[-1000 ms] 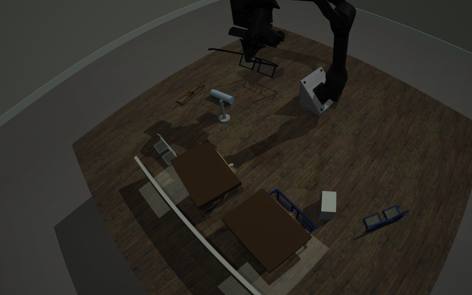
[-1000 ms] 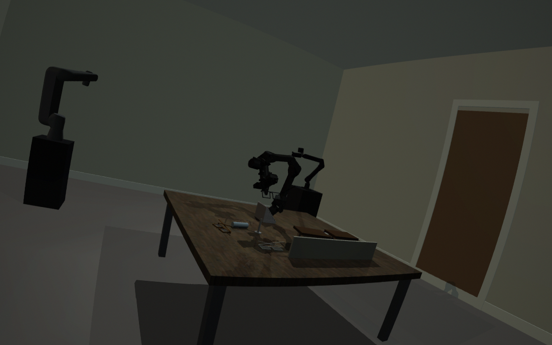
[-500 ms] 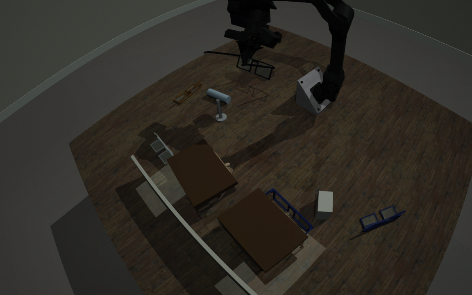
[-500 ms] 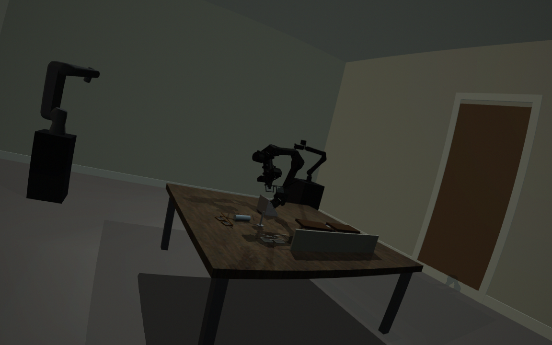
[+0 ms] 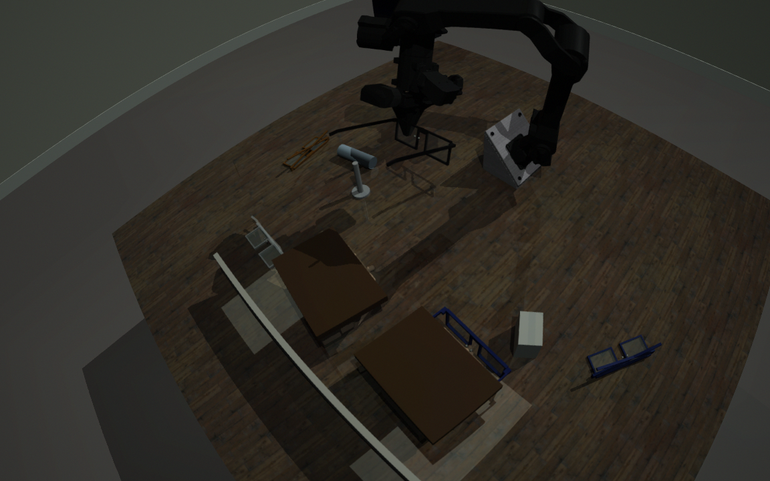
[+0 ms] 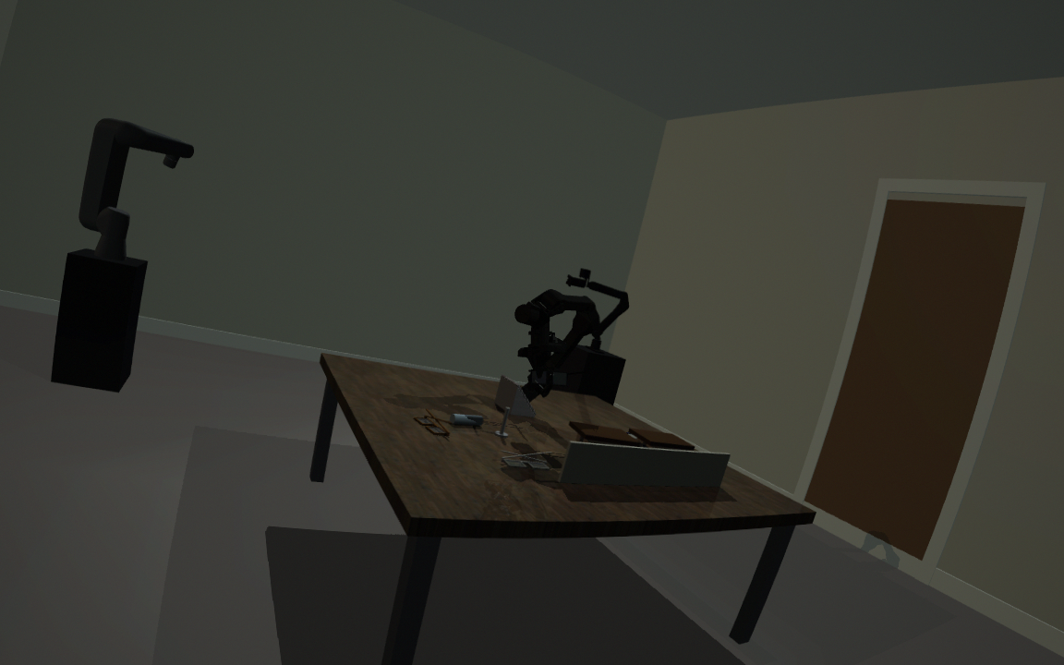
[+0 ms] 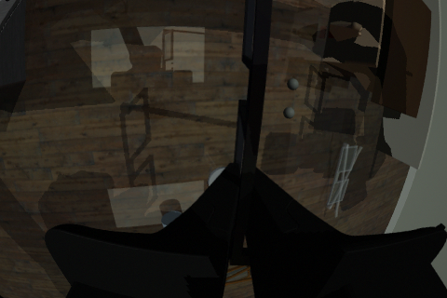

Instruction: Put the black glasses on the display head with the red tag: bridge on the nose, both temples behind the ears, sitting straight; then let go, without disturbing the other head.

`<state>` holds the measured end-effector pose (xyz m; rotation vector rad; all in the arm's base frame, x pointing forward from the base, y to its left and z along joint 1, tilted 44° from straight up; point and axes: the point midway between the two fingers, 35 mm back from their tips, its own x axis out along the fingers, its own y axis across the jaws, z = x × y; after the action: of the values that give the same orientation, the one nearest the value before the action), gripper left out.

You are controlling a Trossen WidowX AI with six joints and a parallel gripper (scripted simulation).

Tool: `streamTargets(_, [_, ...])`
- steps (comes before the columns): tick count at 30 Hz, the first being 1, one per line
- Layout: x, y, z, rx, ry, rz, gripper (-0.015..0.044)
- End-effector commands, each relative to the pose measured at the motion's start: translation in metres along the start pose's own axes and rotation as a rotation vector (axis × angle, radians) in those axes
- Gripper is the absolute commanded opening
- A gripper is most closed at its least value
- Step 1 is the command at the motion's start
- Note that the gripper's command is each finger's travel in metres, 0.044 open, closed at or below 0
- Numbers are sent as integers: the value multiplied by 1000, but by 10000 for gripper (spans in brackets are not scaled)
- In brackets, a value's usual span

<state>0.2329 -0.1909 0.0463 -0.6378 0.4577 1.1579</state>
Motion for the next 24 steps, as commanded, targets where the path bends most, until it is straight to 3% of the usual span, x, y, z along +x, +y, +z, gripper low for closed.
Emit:
streamTargets(1, [15,-3,19,43,4,76,0])
streamTargets(24, [68,-7,94,150,97,317,0])
